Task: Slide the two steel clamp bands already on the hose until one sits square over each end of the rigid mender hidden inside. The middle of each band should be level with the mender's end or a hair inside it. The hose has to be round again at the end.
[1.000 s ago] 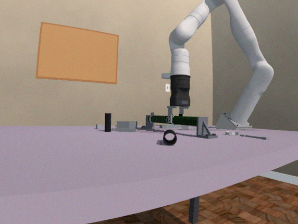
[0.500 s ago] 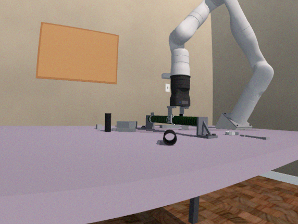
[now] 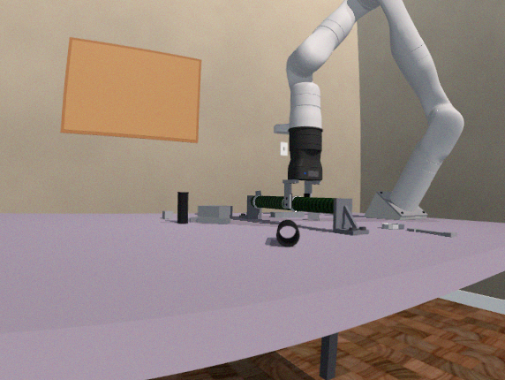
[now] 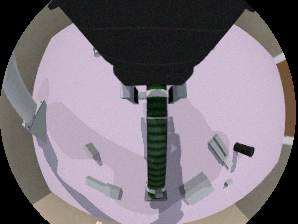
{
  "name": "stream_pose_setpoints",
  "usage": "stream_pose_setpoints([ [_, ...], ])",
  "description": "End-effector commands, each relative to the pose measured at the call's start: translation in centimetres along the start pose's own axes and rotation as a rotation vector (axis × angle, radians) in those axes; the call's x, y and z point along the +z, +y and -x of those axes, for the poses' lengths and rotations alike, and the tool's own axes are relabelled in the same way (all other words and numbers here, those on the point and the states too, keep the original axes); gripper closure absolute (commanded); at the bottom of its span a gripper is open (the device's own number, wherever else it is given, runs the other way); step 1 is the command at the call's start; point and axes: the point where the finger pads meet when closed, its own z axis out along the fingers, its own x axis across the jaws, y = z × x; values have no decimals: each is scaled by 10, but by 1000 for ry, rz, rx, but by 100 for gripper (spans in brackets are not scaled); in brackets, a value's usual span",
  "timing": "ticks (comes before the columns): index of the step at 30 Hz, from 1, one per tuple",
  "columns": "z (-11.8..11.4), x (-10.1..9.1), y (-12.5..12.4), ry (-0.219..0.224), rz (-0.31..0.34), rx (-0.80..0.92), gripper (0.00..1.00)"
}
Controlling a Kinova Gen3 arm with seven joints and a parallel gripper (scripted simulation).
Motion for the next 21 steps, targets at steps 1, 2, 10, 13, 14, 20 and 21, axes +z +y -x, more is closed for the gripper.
stream_pose_setpoints([
  [1,1,-1,0,-3,-1,0,0],
  [2,1,-1,0,-3,-1,0,0],
  [10,1,-7,0,-3,-1,0,0],
  [13,1,-11,0,-3,-1,0,0],
  [14,1,-17,0,-3,-1,0,0],
  [20,1,-47,0,-3,-1,0,0],
  [21,1,-49,0,-3,-1,0,0],
])
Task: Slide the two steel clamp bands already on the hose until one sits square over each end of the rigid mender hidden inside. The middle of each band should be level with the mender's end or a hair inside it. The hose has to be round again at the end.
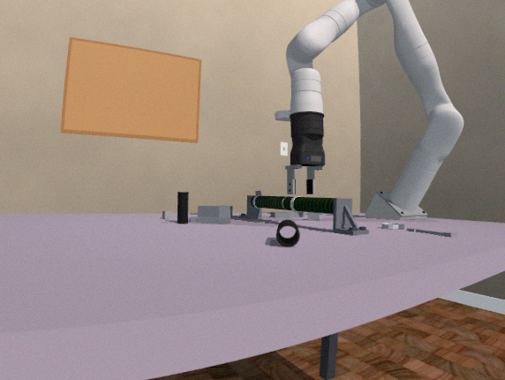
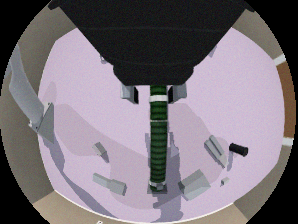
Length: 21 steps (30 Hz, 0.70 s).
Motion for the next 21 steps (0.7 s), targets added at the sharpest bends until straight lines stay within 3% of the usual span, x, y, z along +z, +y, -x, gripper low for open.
stream_pose_setpoints([
  [1,5,-17,-5,-22,-13,6,0],
  [21,7,-24,-2,-22,-13,6,0],
])
